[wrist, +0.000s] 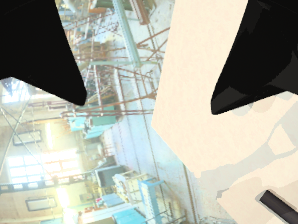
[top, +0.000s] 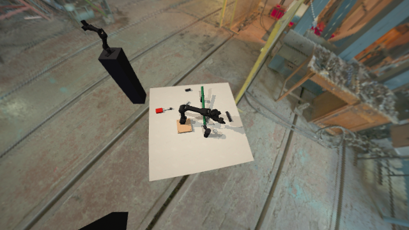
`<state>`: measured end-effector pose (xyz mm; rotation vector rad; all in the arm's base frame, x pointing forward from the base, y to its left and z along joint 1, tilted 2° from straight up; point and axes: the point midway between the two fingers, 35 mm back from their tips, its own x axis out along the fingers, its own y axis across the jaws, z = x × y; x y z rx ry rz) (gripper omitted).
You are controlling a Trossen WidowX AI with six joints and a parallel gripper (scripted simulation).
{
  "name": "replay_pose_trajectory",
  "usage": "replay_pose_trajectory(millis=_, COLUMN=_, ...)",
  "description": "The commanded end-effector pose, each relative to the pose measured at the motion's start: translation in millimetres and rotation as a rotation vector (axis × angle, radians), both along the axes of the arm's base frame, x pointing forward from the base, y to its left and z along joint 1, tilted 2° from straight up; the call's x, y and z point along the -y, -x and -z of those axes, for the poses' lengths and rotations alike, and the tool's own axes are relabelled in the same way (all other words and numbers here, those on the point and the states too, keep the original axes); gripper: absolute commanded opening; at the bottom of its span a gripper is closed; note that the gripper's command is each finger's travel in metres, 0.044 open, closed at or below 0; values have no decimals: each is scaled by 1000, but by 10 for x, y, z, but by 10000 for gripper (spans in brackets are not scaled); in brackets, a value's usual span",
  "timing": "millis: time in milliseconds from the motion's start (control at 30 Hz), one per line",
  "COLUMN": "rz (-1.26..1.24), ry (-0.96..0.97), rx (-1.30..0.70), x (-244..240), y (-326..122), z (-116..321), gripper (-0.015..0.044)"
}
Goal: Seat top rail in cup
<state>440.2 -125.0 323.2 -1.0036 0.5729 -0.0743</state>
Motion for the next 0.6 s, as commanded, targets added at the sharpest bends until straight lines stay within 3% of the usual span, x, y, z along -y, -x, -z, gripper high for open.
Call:
replay_pose_trajectory(millis=0, rz=-10, ry=-304, rx=-94, x=-660, y=290, z=277, gripper=440)
replay_pose_trajectory(millis=367, rz=114, ry=-754, rx=-371, x=-1632, y=1178, z=702, gripper=440)
replay_pose_trajectory(millis=567, rz=207, ry=-870, rx=-486, x=-1866, y=1577, z=827, gripper=440)
